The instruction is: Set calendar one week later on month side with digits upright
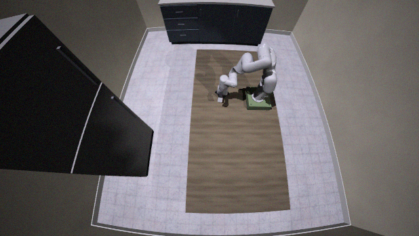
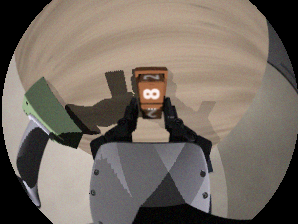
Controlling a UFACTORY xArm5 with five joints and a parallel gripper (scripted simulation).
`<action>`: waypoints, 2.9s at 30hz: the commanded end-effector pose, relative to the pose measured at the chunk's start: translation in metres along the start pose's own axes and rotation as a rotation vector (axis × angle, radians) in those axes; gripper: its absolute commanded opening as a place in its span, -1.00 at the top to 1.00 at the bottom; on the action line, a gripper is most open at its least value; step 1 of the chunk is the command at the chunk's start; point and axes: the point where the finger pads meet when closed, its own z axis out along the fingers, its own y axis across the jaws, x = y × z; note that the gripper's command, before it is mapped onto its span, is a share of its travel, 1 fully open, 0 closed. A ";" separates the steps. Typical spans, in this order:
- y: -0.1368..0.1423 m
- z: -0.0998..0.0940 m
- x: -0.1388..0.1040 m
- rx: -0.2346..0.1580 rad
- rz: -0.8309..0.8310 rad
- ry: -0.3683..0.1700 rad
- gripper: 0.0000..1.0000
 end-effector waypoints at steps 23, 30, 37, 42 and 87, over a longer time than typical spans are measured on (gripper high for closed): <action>0.001 -0.001 0.000 -0.003 0.000 0.000 0.47; 0.001 -0.001 0.000 -0.003 0.000 0.000 0.47; 0.001 -0.001 0.000 -0.003 0.000 0.000 0.47; 0.001 -0.001 0.000 -0.003 0.000 0.000 0.47; 0.001 -0.100 0.000 -0.003 0.000 0.000 0.47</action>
